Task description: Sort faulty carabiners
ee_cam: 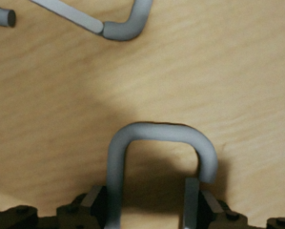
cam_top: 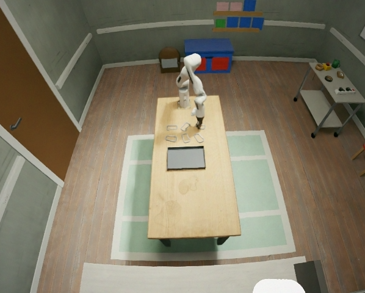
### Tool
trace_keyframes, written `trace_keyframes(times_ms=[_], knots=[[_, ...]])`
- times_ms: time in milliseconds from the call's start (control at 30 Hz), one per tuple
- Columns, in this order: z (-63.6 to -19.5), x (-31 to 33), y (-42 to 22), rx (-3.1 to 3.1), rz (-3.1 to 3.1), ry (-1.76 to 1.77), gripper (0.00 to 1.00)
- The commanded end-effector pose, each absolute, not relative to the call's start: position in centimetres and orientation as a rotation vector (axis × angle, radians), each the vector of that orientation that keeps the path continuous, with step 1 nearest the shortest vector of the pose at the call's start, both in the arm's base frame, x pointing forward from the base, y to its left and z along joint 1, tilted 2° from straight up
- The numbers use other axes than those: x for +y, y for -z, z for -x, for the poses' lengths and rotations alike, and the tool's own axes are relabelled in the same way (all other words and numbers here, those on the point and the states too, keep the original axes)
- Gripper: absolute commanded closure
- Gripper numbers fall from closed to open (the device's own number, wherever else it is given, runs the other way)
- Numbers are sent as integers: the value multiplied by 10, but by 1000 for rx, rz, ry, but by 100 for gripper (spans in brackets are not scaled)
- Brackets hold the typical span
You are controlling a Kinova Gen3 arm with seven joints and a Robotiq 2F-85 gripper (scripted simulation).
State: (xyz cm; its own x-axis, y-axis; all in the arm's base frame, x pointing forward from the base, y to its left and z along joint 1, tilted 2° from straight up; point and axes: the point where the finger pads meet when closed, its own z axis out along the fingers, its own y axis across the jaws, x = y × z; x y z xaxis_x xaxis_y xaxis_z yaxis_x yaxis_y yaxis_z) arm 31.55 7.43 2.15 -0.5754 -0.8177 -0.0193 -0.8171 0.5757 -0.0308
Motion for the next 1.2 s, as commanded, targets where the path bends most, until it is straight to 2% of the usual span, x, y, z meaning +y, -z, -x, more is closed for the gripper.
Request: trace_keyframes(times_ms=[0,1167], knots=[[-316,74,-22,2760,1432,29,43],[-316,75,-22,2759,1432,29,45]])
